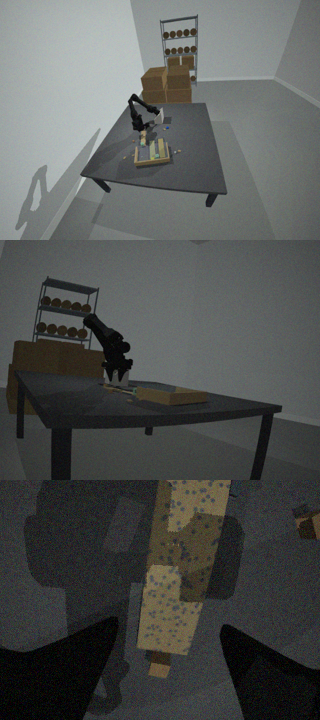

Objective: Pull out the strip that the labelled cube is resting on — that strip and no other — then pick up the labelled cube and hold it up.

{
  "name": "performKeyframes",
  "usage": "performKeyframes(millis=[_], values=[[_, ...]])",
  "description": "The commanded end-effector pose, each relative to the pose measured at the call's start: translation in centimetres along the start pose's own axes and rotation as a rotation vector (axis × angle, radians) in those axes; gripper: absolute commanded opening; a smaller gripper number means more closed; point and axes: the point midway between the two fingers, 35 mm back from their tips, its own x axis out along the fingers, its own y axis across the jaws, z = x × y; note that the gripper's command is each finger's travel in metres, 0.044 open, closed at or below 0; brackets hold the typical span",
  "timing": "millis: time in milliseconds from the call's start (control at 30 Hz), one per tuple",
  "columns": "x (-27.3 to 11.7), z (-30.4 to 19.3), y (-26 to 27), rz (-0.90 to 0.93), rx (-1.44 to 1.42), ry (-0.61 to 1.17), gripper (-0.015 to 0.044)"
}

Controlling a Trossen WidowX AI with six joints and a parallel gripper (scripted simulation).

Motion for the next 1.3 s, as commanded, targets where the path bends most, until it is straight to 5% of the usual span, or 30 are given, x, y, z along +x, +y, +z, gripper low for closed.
performKeyframes(millis=[0, 1267], values=[[-0.2, 1.5, -0.3, -0.005, 0.003, -0.002, 0.044], [-1.4, 13.3, -1.8, -0.005, 0.007, -0.007, 0.044]])
